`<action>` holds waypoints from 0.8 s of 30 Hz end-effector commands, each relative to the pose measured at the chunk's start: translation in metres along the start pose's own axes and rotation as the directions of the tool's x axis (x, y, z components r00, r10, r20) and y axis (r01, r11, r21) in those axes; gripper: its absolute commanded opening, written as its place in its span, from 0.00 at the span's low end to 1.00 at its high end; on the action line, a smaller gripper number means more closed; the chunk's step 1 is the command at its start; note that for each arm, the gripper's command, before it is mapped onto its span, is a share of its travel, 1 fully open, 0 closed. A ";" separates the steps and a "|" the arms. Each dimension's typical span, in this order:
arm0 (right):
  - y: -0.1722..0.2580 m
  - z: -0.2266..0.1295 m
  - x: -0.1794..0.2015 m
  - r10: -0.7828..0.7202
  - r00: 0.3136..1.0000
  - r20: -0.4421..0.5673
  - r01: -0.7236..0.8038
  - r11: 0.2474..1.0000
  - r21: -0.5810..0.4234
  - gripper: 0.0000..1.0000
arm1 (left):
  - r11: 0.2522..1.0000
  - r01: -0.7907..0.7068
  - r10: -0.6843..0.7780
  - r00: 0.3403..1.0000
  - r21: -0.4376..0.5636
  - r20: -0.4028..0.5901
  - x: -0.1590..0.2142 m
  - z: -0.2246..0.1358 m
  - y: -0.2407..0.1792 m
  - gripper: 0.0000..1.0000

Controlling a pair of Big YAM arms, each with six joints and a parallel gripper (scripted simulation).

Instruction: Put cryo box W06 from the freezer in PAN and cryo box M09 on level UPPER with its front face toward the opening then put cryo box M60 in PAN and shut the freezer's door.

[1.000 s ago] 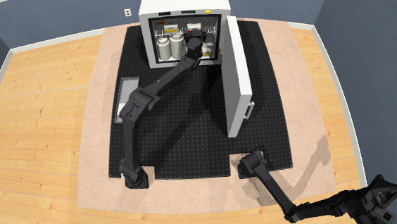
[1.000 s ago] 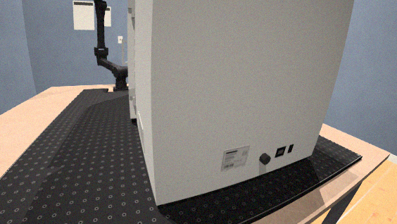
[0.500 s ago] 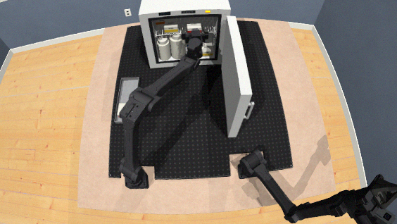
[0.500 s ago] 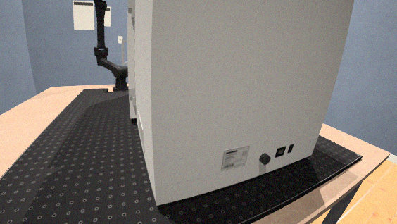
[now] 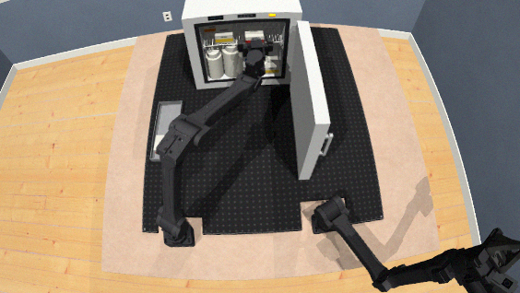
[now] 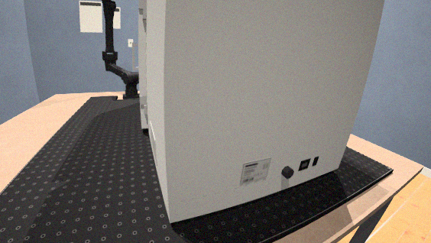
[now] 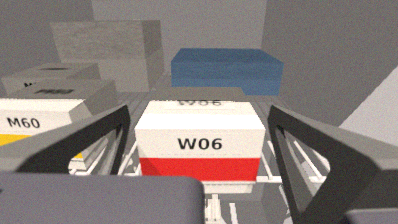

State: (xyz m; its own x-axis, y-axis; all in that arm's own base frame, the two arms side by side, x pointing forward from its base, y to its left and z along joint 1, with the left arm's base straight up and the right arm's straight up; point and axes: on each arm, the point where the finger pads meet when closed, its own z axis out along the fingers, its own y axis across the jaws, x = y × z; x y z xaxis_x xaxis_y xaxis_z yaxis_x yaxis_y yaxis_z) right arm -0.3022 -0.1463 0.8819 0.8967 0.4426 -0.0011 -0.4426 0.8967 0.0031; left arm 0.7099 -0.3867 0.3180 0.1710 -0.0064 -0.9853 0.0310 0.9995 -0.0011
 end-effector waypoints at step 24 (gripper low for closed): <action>0.000 0.003 0.014 -0.011 0.999 -0.031 0.011 1.000 -0.003 0.00 | 1.000 0.018 -0.019 0.999 0.006 0.042 -0.029 -0.042 -0.006 1.00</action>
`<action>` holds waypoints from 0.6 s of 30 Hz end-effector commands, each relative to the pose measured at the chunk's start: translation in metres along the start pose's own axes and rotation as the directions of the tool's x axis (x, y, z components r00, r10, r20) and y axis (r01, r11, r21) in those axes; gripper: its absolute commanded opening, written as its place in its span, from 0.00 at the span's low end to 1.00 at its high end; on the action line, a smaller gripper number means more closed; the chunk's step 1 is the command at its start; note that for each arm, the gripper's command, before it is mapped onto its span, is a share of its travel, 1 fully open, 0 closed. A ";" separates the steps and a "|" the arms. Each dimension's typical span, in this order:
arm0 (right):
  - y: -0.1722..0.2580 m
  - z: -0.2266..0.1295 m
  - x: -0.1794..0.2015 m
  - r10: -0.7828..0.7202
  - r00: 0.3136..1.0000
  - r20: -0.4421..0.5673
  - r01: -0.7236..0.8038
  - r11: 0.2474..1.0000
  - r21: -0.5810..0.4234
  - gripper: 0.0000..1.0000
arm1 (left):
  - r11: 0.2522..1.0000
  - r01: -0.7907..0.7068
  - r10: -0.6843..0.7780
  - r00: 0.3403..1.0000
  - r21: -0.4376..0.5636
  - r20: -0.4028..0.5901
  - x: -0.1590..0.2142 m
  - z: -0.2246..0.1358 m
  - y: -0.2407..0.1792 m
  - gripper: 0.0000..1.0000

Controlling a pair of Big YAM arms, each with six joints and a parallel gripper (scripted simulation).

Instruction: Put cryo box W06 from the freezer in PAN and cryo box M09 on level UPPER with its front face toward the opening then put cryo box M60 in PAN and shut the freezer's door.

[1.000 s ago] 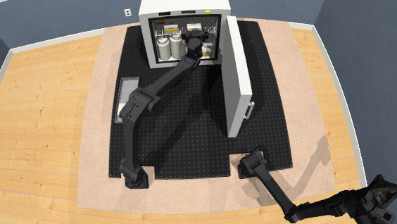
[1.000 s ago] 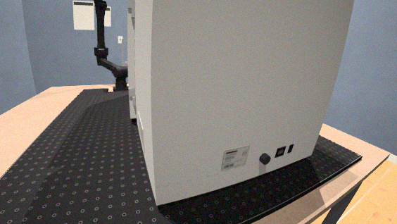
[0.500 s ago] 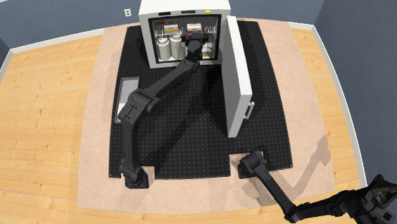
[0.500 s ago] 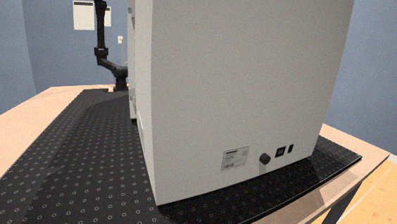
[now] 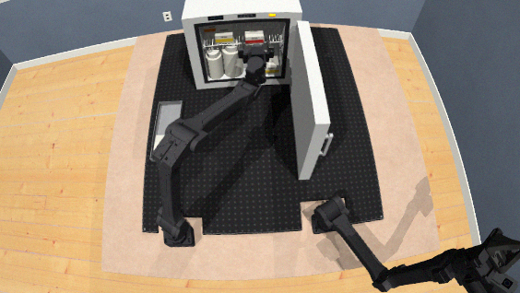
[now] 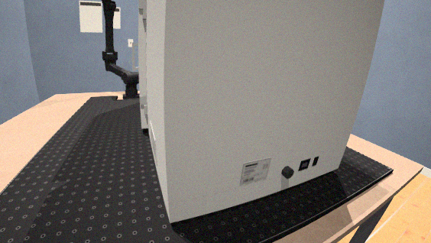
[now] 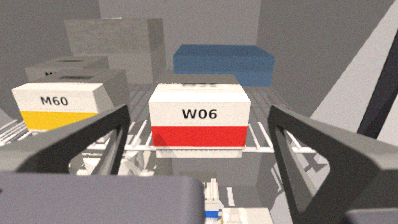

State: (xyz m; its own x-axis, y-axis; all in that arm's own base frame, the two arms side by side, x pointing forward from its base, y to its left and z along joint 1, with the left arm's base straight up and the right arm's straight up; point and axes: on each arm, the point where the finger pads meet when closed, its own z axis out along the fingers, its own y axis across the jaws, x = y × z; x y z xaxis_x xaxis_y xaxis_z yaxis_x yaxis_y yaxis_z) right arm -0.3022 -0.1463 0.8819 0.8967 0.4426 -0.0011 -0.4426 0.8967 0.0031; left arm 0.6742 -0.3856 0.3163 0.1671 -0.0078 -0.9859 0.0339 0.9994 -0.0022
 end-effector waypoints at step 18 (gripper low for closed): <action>0.000 0.003 0.014 -0.011 0.999 -0.031 0.011 1.000 -0.003 0.00 | 1.000 0.014 -0.014 0.999 0.004 0.040 -0.024 -0.033 -0.006 1.00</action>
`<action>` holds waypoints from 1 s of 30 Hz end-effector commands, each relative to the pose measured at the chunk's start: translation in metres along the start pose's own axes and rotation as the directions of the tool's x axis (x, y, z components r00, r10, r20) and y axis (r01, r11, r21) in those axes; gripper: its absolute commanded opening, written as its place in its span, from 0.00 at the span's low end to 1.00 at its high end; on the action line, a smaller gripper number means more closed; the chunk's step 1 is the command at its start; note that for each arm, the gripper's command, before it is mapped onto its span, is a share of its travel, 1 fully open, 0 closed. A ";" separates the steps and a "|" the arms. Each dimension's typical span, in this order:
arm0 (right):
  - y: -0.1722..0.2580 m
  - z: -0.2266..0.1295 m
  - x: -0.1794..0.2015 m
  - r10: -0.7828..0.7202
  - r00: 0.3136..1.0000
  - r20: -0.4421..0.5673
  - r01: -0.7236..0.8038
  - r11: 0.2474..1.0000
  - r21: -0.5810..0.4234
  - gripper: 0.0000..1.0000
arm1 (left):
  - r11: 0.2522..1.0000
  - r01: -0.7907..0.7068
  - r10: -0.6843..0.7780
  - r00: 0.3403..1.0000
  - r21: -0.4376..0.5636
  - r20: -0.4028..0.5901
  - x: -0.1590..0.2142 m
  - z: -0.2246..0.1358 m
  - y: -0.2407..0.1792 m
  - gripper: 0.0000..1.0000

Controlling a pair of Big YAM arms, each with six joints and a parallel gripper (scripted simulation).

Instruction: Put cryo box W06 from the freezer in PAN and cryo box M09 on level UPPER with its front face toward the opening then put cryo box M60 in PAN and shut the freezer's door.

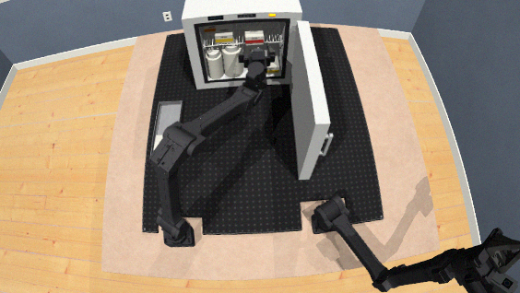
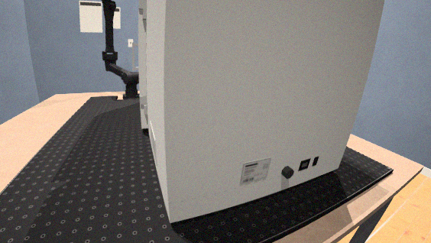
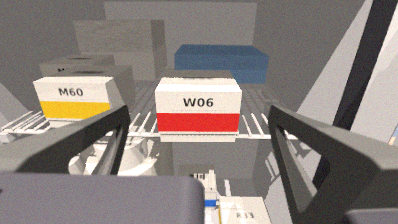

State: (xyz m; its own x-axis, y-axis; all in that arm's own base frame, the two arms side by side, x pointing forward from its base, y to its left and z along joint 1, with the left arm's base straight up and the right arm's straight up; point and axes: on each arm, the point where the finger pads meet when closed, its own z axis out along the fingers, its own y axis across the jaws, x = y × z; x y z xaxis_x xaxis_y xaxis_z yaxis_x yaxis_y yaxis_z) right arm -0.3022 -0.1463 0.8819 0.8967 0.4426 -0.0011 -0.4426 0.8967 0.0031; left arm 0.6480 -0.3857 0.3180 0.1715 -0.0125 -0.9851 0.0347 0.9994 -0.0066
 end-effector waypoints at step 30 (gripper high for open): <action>0.000 0.003 0.014 -0.011 0.999 -0.031 0.011 1.000 -0.003 0.00 | 1.000 0.012 -0.012 0.999 0.003 0.036 -0.026 -0.050 -0.005 1.00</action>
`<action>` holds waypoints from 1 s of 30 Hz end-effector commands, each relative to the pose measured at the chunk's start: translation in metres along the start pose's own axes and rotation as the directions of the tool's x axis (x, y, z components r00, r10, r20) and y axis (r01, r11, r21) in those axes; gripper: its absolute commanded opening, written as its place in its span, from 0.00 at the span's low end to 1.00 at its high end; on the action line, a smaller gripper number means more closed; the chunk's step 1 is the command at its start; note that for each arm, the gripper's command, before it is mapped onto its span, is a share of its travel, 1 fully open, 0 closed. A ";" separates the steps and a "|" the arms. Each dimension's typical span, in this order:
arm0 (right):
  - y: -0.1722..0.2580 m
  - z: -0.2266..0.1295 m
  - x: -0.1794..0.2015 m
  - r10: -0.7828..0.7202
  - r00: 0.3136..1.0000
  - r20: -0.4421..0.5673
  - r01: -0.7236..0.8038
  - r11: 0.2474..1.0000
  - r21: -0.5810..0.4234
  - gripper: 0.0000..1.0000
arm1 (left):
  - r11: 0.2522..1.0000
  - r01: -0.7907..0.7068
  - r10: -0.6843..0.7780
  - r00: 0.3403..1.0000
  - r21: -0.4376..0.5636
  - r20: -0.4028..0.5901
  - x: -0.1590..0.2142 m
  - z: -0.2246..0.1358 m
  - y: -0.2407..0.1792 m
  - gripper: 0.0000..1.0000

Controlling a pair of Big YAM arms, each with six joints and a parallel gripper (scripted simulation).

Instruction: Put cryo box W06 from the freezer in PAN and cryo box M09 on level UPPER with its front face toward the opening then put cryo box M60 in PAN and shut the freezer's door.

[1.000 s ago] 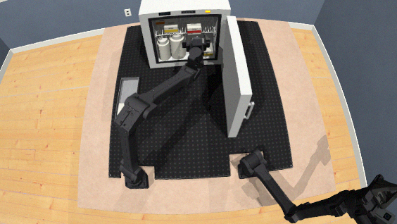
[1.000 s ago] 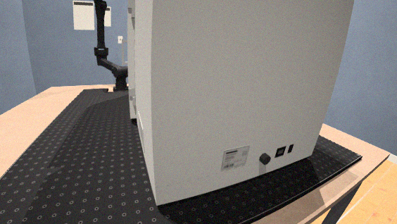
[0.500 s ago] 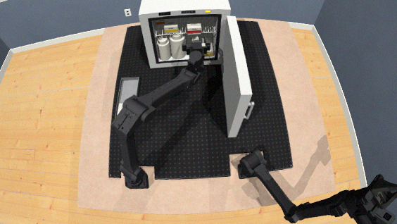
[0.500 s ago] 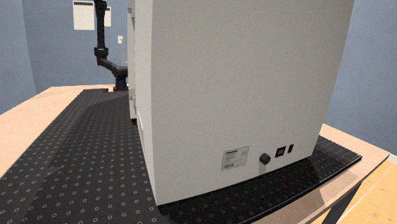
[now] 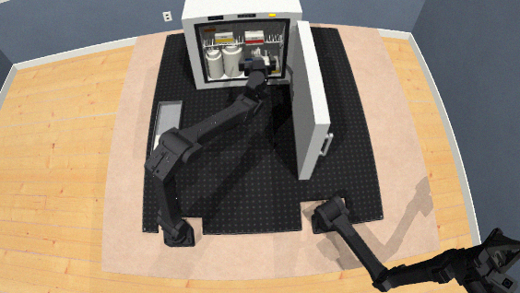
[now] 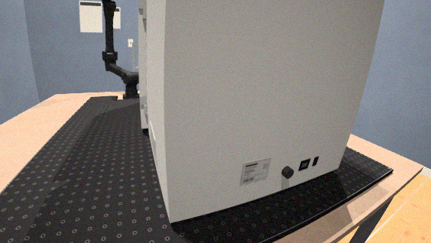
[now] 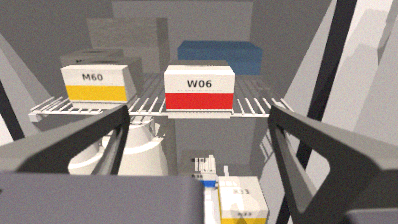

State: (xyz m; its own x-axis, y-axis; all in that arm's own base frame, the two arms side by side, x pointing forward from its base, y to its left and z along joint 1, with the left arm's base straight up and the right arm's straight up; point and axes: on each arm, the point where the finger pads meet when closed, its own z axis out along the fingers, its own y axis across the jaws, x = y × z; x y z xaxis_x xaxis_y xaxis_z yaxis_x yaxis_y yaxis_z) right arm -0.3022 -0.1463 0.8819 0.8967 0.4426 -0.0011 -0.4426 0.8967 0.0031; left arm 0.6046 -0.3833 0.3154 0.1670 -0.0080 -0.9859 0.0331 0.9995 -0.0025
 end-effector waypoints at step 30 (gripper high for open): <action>0.000 0.003 0.014 -0.011 0.999 -0.031 0.011 1.000 -0.003 0.00 | 0.999 0.038 -0.045 0.867 -0.024 -0.497 -0.019 0.008 -0.004 1.00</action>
State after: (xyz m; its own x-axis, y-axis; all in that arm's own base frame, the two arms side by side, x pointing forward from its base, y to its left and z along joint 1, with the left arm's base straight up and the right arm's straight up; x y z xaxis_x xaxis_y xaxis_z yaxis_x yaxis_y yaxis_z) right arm -0.3022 -0.1463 0.8819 0.8967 0.4426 -0.0011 -0.4426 0.8967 0.0031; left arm 0.5935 -0.3871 0.3278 -0.2641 0.0388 -0.9637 0.0535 0.9982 0.0256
